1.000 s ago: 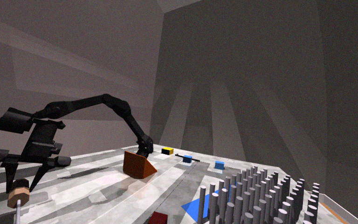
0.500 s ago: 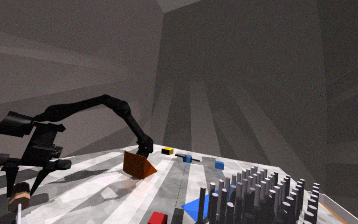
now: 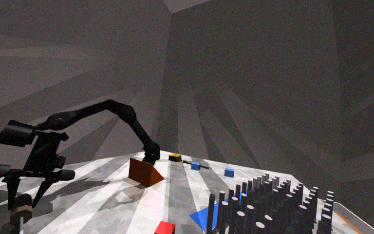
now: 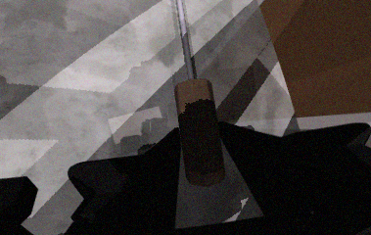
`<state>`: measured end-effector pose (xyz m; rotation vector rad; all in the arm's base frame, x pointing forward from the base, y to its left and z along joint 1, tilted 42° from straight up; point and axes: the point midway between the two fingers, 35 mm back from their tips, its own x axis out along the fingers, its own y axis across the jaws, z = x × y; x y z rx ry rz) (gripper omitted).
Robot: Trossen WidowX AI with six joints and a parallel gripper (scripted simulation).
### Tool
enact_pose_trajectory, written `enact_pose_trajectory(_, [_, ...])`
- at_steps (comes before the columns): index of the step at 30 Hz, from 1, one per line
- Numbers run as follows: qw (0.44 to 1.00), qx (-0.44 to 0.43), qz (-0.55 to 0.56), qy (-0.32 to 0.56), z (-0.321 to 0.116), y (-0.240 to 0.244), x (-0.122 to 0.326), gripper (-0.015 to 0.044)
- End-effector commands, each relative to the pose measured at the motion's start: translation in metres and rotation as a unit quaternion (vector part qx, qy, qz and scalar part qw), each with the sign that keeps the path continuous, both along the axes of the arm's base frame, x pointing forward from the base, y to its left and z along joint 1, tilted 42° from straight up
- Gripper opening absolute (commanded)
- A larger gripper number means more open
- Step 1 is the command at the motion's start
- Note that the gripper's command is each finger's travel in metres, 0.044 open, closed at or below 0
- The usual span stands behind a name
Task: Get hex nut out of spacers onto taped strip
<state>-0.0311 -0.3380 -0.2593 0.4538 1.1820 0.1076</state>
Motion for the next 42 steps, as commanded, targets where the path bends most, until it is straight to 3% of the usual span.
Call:
enact_pose_trajectory(1, [1.000, -0.001, 0.002, 0.000, -0.002, 0.003, 0.000, 0.0000])
enact_pose_trajectory(26, [1.000, -0.001, 0.002, 0.000, -0.013, 0.017, 0.002, 0.0000])
enact_pose_trajectory(42, [1.000, 0.000, 0.000, 0.000, -0.011, 0.015, 0.001, 0.0420])
